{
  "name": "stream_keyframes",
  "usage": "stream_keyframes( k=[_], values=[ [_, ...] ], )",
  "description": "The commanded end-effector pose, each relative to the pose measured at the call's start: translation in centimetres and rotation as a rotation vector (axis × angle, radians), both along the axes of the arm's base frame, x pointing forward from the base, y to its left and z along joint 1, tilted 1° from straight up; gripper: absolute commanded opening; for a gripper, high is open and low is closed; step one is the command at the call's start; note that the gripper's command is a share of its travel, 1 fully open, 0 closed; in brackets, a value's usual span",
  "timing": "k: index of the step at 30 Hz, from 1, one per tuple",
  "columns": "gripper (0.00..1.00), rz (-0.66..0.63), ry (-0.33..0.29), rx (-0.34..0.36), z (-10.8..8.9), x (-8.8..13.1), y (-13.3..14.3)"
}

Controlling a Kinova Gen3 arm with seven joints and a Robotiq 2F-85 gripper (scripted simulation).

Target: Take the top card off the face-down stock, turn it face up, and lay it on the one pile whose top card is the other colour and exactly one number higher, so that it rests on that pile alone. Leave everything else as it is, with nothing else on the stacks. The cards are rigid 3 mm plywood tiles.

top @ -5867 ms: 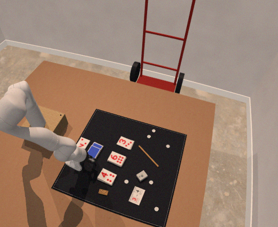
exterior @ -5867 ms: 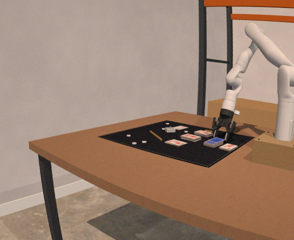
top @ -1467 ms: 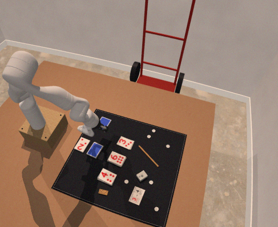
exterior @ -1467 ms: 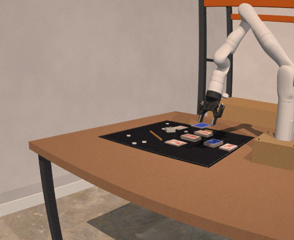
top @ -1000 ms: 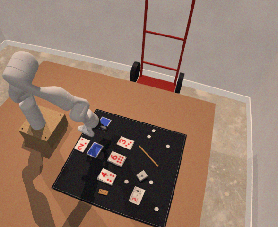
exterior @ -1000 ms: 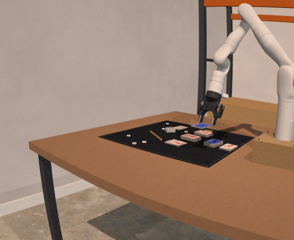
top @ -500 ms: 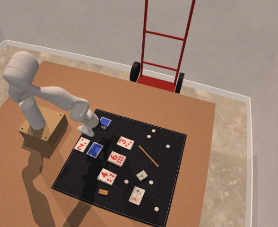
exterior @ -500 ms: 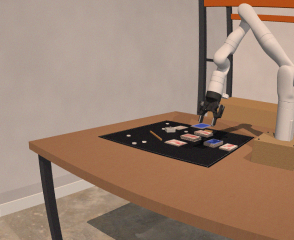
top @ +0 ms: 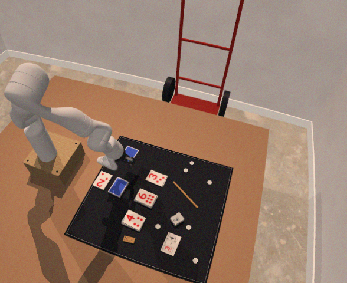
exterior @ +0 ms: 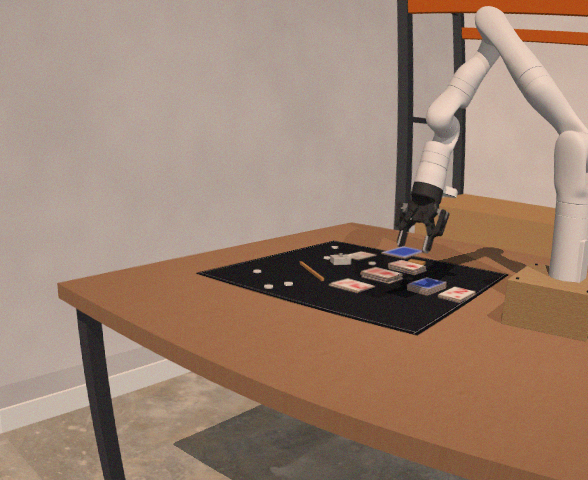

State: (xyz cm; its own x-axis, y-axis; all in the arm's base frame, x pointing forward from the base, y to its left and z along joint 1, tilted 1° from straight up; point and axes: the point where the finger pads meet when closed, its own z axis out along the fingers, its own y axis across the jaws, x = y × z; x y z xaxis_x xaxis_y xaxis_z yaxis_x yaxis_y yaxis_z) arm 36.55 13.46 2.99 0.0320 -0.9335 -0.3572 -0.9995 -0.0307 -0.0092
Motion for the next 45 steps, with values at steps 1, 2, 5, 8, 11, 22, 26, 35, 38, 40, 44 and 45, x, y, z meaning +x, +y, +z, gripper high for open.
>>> stream_keyframes(
  k=[1,2,5,8,11,22,26,35,38,40,44,45],
  values=[
    [0.71,0.003,-0.002,-0.003,0.07,0.03,0.09],
    [0.71,0.003,-0.002,-0.005,0.06,0.03,0.09],
    [0.71,0.003,-0.002,-0.012,0.05,0.02,0.1],
    [0.71,0.003,-0.002,-0.02,0.05,0.01,0.11],
    [0.71,0.003,-0.002,-0.029,0.04,0.0,0.12],
    [0.71,0.002,-0.004,-0.068,0.1,0.03,0.19],
    [0.71,0.002,-0.005,-0.09,0.12,0.03,0.23],
    [0.71,0.002,-0.005,-0.136,0.1,0.0,0.3],
    [0.71,0.001,-0.006,-0.158,0.15,0.03,0.34],
    [0.71,0.001,-0.007,-0.174,0.16,0.03,0.37],
    [0.71,0.001,-0.006,-0.208,0.13,0.0,0.43],
    [0.71,0.001,-0.007,-0.217,0.13,0.0,0.44]
  ],
)
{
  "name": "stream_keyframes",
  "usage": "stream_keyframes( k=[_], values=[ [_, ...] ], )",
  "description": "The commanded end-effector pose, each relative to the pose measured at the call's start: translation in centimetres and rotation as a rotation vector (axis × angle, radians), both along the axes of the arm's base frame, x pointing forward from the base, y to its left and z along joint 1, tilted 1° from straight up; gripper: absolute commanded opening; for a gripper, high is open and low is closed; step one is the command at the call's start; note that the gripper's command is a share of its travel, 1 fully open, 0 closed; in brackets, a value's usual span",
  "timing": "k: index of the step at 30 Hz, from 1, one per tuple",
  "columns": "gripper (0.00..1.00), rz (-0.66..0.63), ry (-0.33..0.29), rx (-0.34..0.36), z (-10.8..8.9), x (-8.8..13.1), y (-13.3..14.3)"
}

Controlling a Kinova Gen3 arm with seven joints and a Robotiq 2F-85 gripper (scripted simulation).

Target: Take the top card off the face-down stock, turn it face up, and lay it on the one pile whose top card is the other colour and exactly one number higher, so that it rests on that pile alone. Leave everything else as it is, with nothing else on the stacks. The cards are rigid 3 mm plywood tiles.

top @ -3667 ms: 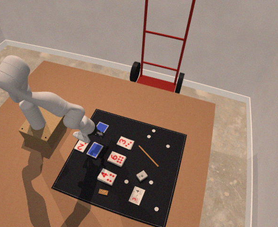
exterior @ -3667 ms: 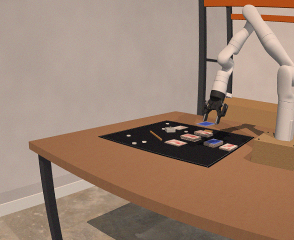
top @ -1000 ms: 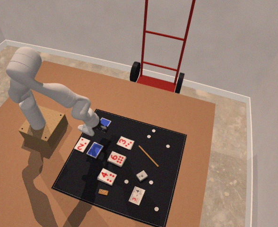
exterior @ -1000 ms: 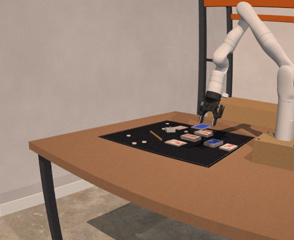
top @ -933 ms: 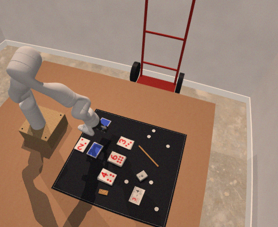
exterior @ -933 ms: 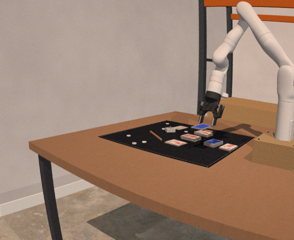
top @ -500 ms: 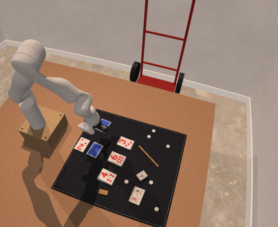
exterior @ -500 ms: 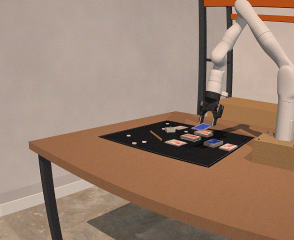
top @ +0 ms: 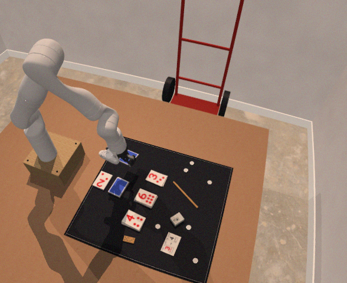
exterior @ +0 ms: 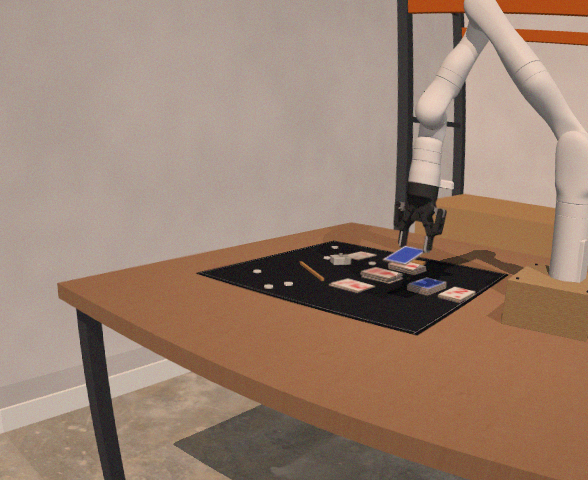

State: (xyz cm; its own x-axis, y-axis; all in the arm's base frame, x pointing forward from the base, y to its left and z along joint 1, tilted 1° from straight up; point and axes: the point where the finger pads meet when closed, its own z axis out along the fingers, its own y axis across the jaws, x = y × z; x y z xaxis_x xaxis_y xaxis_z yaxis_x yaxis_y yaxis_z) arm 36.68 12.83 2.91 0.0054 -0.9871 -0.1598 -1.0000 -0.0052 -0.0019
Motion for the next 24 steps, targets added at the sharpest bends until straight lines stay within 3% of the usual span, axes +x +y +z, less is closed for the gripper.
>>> stream_keyframes(
  k=[1,24],
  values=[
    [0.71,0.028,-0.008,-0.022,0.22,-0.12,1.09],
    [0.71,0.027,-0.011,-0.248,0.25,-0.12,1.48]
  ],
)
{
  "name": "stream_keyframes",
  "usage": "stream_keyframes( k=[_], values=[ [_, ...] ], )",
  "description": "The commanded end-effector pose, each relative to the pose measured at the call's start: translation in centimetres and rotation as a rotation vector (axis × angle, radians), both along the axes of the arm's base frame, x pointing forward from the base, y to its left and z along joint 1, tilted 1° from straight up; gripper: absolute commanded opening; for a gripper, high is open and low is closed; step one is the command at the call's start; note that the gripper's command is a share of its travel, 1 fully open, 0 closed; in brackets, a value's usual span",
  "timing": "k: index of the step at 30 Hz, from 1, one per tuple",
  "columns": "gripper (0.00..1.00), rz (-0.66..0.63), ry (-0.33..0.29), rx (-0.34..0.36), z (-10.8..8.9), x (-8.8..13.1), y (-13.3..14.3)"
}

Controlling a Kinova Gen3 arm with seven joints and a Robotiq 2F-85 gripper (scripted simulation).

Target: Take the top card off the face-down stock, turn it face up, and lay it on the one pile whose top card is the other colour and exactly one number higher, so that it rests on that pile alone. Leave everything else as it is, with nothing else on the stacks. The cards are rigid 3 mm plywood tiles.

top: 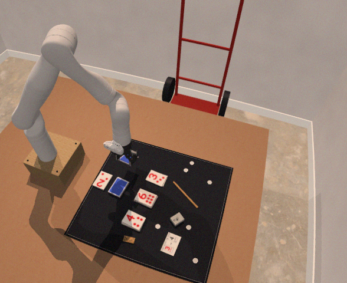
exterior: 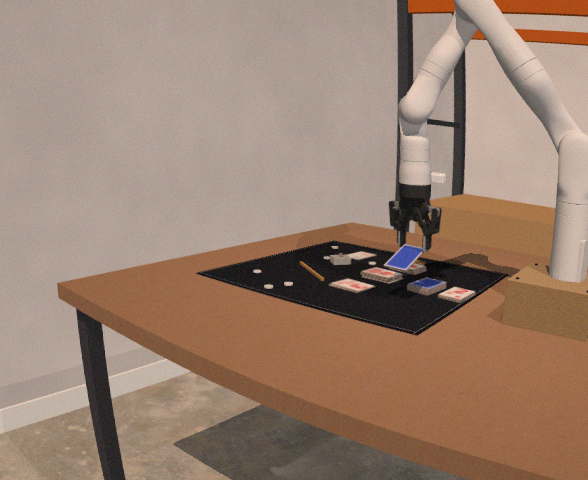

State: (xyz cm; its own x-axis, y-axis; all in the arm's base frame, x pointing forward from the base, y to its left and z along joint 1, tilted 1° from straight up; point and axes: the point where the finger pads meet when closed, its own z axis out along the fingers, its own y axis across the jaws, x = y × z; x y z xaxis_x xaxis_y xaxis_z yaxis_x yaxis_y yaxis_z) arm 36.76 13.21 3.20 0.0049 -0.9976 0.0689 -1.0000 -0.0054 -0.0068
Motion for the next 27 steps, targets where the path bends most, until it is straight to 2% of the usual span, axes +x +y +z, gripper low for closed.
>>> stream_keyframes(
  k=[1,12,14,27],
  values=[
    [0.71,0.028,-0.002,-0.034,-0.05,-0.21,1.13],
    [0.71,0.026,-0.005,-0.237,-0.11,-0.2,1.47],
    [0.71,0.026,-0.005,-0.237,-0.11,-0.2,1.47],
    [0.71,0.023,-0.009,-0.483,-0.28,-0.2,1.85]
  ],
)
